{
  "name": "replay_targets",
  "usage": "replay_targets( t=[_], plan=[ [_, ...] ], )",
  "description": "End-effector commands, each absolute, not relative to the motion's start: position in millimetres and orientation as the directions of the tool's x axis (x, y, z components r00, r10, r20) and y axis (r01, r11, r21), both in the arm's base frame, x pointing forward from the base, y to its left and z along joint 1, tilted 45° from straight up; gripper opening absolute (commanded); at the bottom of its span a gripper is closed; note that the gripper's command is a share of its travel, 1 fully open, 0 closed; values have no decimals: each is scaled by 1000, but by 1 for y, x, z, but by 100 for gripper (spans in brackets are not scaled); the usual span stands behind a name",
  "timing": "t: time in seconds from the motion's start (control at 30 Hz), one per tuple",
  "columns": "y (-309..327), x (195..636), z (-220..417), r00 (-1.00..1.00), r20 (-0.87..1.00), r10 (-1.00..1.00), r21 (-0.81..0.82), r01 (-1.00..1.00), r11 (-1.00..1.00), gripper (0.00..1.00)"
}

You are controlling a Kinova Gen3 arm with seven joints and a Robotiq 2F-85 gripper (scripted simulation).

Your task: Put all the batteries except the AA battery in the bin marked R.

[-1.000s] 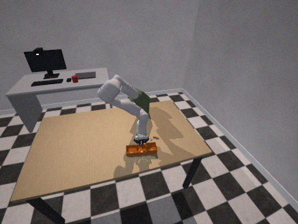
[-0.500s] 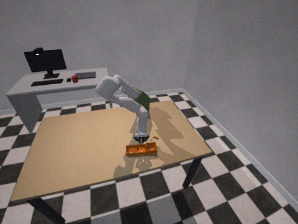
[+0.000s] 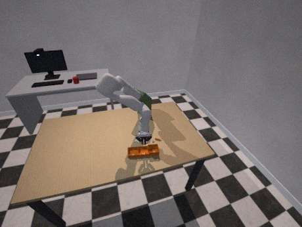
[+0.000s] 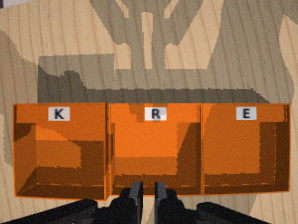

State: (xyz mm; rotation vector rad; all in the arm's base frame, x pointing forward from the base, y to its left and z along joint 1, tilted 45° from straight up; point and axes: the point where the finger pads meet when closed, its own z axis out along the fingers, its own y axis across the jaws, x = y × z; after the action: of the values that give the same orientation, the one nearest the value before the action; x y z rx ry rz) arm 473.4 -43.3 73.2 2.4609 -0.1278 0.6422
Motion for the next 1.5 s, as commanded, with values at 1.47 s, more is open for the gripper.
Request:
replay_targets(
  t=[1.47],
  plan=[
    [-7,515,-8,877,478,52,512,-230,-827,9]
  ],
)
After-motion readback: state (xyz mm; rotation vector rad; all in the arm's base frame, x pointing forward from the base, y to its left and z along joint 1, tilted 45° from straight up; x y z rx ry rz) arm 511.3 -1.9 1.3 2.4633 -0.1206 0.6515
